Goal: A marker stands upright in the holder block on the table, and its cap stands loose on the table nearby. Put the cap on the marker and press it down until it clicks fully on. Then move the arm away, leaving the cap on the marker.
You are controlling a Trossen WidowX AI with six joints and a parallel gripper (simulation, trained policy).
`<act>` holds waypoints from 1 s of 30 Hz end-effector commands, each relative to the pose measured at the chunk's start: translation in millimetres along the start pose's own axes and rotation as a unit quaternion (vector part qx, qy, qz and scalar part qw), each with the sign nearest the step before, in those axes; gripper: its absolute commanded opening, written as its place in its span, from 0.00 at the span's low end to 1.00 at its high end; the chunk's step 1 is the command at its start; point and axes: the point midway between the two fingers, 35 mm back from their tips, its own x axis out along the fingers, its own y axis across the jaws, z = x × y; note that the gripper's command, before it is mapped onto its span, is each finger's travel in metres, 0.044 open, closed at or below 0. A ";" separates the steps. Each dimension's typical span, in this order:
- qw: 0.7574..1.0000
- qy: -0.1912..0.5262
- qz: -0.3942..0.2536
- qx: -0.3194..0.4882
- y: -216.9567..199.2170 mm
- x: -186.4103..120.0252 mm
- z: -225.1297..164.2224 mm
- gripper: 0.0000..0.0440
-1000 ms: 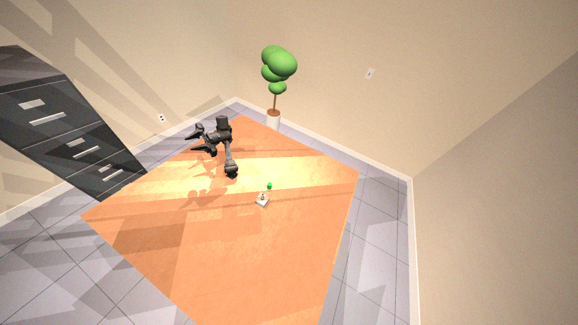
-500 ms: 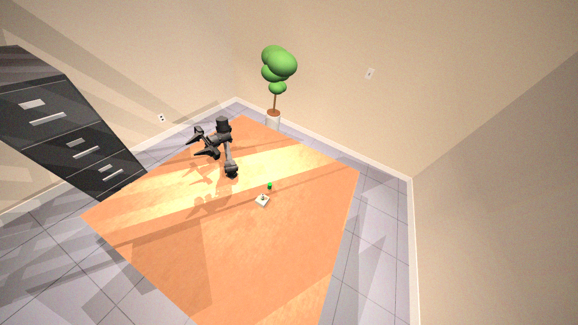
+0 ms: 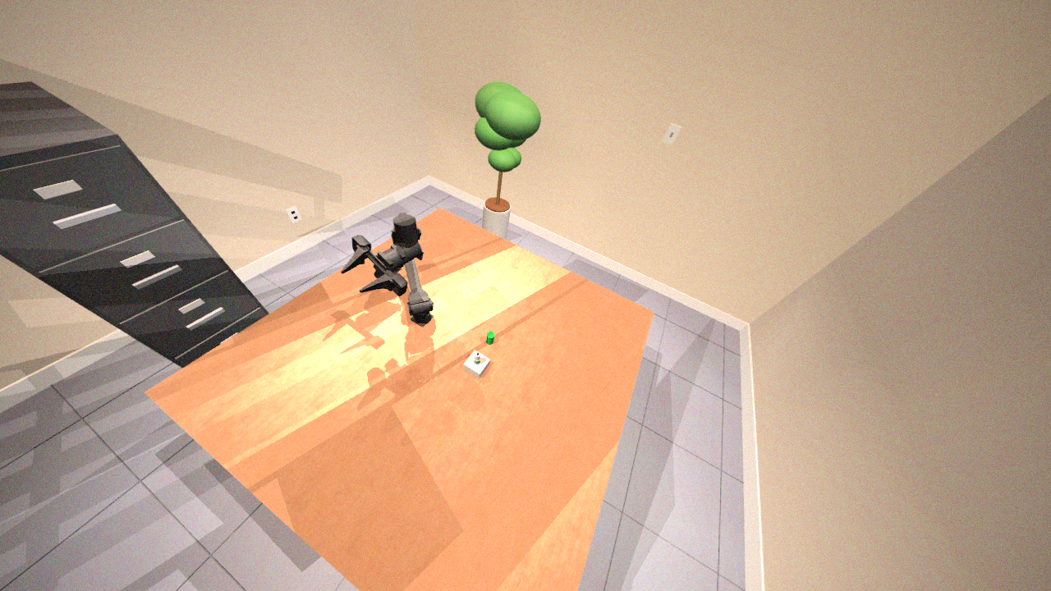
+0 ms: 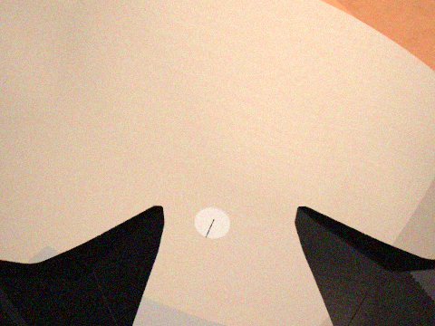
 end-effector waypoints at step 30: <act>0.992 -0.037 -0.122 -0.020 -67.4 8.1 -11.2 0.73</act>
